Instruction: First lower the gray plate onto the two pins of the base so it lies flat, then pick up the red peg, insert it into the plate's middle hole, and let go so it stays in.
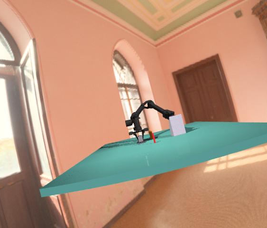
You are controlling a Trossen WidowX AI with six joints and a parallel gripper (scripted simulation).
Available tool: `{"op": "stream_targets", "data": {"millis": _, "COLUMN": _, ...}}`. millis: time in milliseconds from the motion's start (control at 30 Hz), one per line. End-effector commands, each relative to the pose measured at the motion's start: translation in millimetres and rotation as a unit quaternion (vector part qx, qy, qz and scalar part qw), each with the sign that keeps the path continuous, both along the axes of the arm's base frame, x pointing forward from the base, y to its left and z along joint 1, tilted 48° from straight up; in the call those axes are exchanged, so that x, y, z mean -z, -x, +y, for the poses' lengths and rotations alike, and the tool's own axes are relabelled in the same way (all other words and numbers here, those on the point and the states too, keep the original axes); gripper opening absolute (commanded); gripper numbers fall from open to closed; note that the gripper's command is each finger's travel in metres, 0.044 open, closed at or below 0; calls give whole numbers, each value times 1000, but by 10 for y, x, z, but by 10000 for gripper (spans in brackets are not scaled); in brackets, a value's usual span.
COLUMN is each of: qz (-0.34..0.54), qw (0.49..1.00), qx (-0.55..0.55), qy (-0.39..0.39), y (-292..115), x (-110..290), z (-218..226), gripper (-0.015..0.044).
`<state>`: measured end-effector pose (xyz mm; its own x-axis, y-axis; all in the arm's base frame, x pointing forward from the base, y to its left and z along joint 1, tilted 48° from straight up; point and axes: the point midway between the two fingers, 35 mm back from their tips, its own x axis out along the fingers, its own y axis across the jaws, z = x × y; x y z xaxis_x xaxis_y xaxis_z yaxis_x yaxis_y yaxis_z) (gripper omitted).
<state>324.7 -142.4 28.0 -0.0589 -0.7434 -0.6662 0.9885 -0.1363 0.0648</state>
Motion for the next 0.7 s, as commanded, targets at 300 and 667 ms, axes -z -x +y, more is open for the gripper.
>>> {"op": "stream_targets", "data": {"millis": 300, "qz": 0, "qw": 1000, "qx": 0, "qy": 0, "y": -2, "x": -2, "z": 0, "gripper": 440}}
{"op": "stream_targets", "data": {"millis": 667, "qz": 3, "qw": 1000, "qx": -3, "qy": -3, "y": -90, "x": -697, "z": 812, "gripper": 440}}
